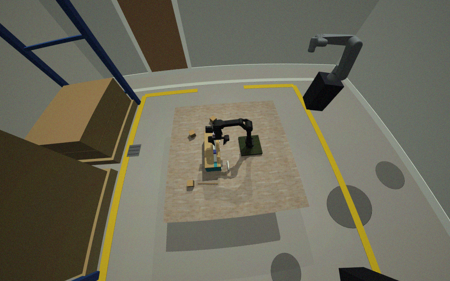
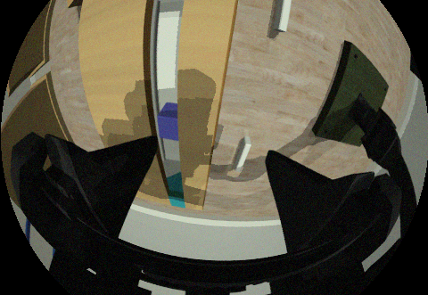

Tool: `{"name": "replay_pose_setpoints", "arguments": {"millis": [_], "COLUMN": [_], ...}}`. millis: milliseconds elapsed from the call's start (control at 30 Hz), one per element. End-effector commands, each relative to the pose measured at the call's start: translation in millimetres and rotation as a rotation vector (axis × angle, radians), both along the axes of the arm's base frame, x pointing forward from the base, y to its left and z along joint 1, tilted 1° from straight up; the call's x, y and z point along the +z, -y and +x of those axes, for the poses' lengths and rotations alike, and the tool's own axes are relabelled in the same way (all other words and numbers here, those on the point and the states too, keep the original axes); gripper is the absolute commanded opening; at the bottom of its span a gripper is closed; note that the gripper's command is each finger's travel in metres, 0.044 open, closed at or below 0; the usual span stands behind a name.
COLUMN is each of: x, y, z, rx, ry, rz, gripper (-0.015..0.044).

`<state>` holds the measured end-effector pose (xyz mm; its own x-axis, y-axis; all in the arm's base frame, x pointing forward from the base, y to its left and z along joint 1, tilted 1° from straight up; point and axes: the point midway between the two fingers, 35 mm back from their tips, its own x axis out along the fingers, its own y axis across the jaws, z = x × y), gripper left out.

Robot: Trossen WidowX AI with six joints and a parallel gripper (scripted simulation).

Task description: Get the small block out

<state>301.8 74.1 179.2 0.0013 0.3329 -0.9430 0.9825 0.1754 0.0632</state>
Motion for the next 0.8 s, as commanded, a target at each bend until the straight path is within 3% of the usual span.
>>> {"name": "replay_pose_setpoints", "arguments": {"millis": [0,767], "x": [-7,-45], "y": [0,3], "z": [0,3], "rx": [-0.003,-0.003], "ry": [-0.01,-0.009], "rz": [0.005,0.004], "gripper": [0.04,0.04]}}
